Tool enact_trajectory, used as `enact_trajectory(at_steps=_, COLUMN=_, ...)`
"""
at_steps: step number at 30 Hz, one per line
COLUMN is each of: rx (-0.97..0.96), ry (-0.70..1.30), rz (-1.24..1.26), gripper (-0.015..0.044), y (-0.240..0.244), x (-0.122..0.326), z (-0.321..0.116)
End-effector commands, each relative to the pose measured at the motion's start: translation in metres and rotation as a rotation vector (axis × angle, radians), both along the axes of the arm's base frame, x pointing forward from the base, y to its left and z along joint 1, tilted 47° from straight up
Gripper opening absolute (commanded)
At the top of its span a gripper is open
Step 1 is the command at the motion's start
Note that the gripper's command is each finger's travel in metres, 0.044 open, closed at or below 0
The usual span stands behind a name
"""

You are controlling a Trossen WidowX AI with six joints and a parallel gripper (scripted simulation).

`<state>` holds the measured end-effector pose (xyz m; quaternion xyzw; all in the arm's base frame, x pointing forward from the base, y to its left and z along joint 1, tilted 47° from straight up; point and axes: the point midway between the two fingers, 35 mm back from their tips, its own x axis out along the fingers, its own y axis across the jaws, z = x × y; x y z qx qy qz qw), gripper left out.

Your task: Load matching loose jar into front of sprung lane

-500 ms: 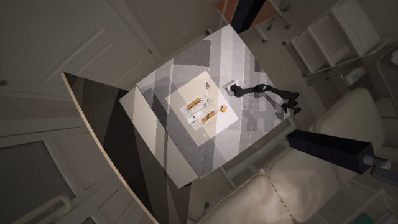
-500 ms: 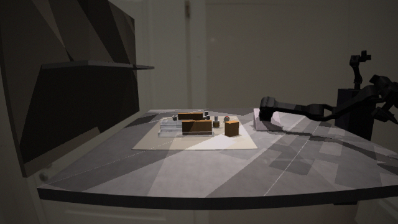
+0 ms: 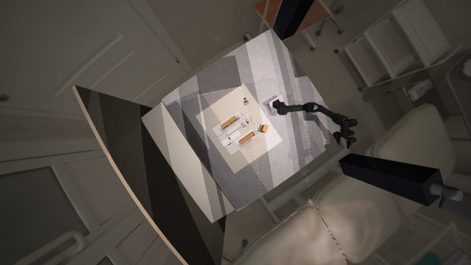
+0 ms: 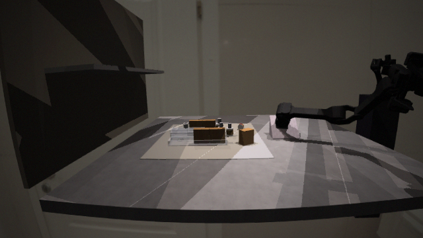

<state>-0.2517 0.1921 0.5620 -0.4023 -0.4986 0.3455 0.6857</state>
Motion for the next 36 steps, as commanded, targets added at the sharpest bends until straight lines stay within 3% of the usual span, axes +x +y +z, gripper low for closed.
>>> enact_trajectory(at_steps=1, rx=0.065, ry=0.114, rz=-0.012, gripper=0.0440, y=-0.016, x=0.049, z=0.026)
enact_trajectory(at_steps=10, rx=0.197, ry=0.385, rz=-0.152, gripper=0.0440, y=-0.047, x=0.193, z=0.053)
enact_trajectory(at_steps=18, rx=0.263, ry=0.684, rz=-0.258, gripper=0.0440, y=-0.086, x=0.329, z=0.039)
enact_trajectory(at_steps=26, rx=0.307, ry=1.007, rz=-0.369, gripper=0.0440, y=-0.129, x=0.452, z=-0.017)
enact_trajectory(at_steps=36, rx=0.323, ry=1.454, rz=-0.499, gripper=0.0440, y=-0.182, x=0.567, z=-0.140)
